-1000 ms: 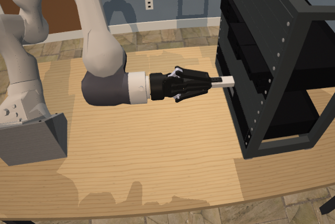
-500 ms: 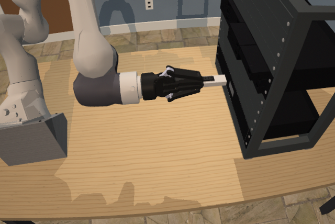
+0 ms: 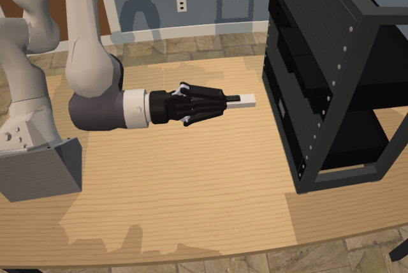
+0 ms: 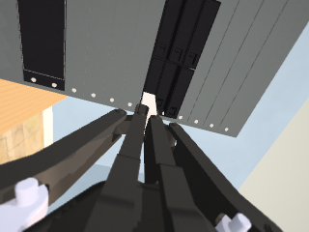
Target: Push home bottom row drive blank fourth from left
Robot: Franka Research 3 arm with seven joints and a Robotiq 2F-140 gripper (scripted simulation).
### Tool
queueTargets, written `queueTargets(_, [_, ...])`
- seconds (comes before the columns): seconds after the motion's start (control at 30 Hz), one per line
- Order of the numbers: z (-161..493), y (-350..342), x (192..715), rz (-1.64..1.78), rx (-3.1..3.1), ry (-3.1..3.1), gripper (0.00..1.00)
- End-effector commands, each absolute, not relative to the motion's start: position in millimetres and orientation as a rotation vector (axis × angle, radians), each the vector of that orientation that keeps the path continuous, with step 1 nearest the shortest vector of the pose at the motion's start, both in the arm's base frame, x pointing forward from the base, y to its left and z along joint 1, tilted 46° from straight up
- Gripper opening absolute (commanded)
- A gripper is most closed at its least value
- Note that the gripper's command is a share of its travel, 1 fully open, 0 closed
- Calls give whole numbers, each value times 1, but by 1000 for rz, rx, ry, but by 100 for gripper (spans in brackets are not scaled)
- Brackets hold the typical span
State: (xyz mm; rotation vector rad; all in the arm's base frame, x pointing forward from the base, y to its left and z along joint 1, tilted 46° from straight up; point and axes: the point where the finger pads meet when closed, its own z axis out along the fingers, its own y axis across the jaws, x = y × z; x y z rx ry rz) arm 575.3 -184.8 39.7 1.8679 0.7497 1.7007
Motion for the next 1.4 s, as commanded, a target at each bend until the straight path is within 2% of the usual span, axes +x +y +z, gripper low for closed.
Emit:
queueTargets(0.0, [48,-184,568,1714,1838,760,0])
queueTargets(0.5, [58,-190,488,1714,1838,760,0])
queueTargets(1.37, [60,-191,472,1714,1838,760,0])
